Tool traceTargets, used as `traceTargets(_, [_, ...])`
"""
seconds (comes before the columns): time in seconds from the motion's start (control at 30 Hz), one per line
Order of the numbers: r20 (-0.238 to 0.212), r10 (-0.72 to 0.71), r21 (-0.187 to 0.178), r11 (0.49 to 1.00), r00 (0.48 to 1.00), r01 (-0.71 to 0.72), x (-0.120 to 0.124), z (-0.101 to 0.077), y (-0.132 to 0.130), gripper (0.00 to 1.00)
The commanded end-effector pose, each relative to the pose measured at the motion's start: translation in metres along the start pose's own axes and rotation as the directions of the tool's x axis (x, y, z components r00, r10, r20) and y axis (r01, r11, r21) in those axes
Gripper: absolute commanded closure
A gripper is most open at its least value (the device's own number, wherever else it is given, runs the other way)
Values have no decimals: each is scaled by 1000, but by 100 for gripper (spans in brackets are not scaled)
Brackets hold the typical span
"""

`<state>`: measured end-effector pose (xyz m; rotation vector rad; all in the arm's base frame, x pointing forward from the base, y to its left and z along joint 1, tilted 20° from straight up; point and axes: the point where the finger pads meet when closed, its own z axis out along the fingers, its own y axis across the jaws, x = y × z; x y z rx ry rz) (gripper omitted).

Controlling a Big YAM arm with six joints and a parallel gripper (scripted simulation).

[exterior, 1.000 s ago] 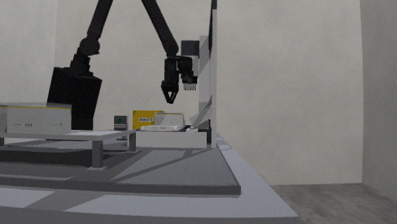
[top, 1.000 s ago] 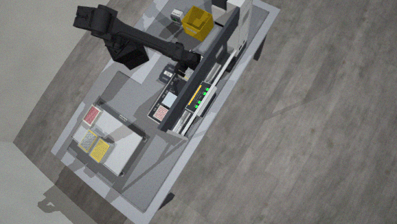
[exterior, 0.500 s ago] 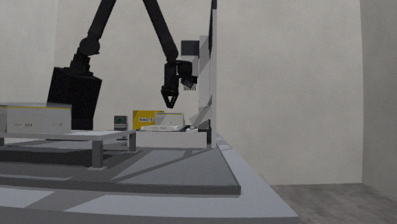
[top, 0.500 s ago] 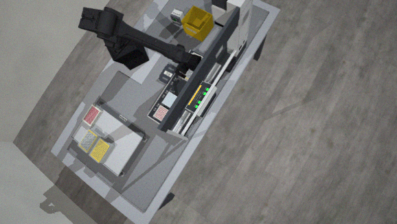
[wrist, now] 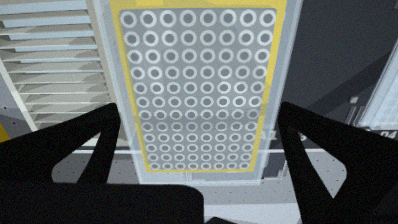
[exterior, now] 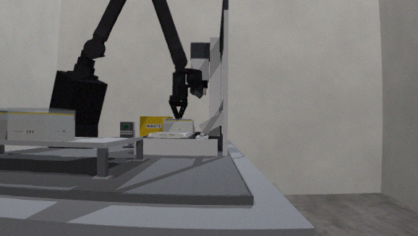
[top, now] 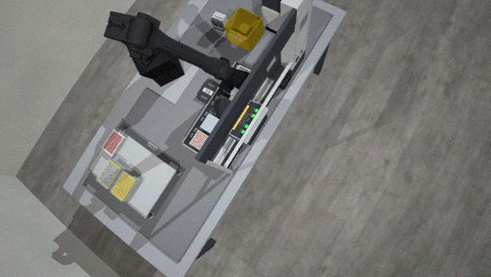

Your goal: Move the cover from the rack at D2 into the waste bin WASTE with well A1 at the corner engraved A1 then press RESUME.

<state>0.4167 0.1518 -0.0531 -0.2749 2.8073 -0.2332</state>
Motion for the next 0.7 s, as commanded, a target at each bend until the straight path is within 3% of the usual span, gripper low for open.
traceTargets(0.0, [28,5,-6,1000,1000,-5,-19,7,-1,0])
traceTargets(0.2, [23,0,-5,1000,1000,0,-16,17,0,0])
traceTargets(0.63, [24,1,-6,1000,1000,-1,-13,10,2,0])
traceTargets(0.67, [24,1,-6,1000,1000,-1,-13,10,2,100])
